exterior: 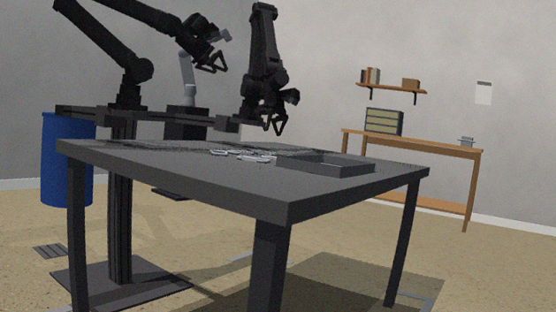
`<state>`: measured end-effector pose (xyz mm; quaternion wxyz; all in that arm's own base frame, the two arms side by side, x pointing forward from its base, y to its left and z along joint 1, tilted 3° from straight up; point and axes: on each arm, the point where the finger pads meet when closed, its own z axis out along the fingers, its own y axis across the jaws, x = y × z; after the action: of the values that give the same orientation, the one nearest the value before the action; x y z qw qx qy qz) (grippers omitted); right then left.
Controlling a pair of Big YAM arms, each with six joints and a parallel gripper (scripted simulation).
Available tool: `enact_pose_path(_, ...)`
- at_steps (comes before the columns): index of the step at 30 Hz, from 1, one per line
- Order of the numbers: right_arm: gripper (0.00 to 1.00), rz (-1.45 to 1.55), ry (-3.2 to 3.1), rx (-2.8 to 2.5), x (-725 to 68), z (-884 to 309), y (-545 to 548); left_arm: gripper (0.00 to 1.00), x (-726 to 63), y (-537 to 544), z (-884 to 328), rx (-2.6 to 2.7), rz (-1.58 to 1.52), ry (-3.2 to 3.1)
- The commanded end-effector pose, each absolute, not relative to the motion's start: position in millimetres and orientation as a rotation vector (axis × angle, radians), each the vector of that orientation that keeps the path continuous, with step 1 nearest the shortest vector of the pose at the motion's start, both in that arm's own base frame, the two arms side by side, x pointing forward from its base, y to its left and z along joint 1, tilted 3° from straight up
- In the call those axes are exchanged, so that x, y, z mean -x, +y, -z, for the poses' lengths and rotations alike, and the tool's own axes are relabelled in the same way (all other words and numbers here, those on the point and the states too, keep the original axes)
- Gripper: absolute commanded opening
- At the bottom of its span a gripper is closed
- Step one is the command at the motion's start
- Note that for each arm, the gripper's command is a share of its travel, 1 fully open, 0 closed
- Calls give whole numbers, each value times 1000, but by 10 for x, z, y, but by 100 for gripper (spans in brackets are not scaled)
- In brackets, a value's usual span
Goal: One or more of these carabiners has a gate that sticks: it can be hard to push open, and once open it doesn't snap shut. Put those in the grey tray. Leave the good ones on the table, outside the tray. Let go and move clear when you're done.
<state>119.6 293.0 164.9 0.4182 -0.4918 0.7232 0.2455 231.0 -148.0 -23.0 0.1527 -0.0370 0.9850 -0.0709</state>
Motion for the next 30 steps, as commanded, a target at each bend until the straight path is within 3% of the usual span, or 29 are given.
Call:
enact_pose_path(1, 100, -628, 1805, 1207, -1233, -1731, 2976, 100, -2113, -1412, 146, -212, 188, 2795)
enact_pose_path(13, 100, -628, 1805, 1207, -1233, -1731, 2976, 100, -1899, -1252, -99, -659, 193, 2494)
enact_pose_path(30, 100, -628, 1805, 1207, -1233, -1731, 2976, 100, -1833, -1245, -130, -749, 198, 2386)
